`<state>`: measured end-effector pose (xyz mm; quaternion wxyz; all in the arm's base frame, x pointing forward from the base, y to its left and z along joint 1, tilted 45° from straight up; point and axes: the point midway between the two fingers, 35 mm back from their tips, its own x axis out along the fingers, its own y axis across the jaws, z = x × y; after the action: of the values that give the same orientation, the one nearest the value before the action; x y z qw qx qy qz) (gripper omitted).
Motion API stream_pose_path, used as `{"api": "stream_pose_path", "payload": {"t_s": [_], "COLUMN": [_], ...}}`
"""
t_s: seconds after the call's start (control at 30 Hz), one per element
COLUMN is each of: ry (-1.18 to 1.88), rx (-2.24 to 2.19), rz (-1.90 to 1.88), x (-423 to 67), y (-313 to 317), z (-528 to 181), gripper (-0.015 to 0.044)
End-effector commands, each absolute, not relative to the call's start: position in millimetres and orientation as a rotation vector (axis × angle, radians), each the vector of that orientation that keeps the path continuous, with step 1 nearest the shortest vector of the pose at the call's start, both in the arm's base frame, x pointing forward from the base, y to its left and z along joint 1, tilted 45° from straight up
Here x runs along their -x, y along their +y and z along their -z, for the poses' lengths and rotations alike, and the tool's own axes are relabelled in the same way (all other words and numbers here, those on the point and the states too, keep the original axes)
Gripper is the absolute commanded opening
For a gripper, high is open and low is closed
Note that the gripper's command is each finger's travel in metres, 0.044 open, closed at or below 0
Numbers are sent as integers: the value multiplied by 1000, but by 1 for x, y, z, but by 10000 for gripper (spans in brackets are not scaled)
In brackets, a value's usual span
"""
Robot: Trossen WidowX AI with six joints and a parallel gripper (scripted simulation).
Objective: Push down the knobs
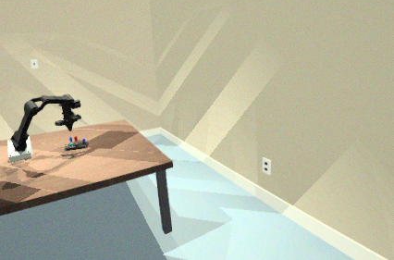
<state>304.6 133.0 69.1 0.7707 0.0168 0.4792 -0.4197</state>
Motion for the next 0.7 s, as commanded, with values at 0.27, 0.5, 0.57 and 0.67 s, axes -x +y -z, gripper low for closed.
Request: {"api": "stream_pose_path", "payload": {"t_s": [0.27,0.5,0.57,0.67], "ry": [1045,1044,1044,1044], "rx": [72,72,72,72], "rz": [905,905,905,905], "x": [-297,-300,-300,-301], "y": [132,120,120,118], "z": [-62,-50,-50,-48], "gripper": [0,0,0,0]}}
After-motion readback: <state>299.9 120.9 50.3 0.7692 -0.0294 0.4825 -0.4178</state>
